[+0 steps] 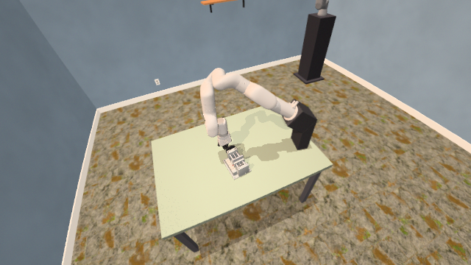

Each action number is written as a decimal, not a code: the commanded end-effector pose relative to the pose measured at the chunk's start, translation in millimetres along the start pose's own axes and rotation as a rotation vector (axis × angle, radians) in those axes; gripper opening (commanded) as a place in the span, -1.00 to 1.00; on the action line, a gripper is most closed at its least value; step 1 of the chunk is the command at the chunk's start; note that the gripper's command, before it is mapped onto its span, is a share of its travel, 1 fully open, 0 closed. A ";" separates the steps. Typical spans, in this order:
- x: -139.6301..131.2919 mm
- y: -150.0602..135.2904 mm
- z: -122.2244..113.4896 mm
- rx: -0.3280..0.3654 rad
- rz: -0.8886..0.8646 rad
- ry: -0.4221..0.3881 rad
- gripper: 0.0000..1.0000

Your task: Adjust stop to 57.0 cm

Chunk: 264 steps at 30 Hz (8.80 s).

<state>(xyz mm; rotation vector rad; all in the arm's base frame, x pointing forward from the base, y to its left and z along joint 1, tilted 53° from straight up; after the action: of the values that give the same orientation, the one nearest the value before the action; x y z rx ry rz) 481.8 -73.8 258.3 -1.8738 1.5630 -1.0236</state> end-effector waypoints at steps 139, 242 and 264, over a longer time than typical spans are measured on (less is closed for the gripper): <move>0.2 -2.3 20.0 -0.001 0.000 -0.001 -0.88; 1.9 44.7 -10.9 -0.001 0.000 -0.002 -0.88; 1.7 40.3 -13.6 -0.001 0.000 -0.002 -0.88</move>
<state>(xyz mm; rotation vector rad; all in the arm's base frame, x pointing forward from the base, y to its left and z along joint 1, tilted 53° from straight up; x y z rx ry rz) 445.8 -83.6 233.8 -1.8774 1.5664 -1.0179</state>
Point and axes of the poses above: the point where the finger pads meet when closed, its own z axis out along the fingers, its own y axis across the jaws, x = y × z, the point moved 4 cm from there along -z, back along the fingers, and after that the axes turned 2 degrees about z, right-handed, at the moved point
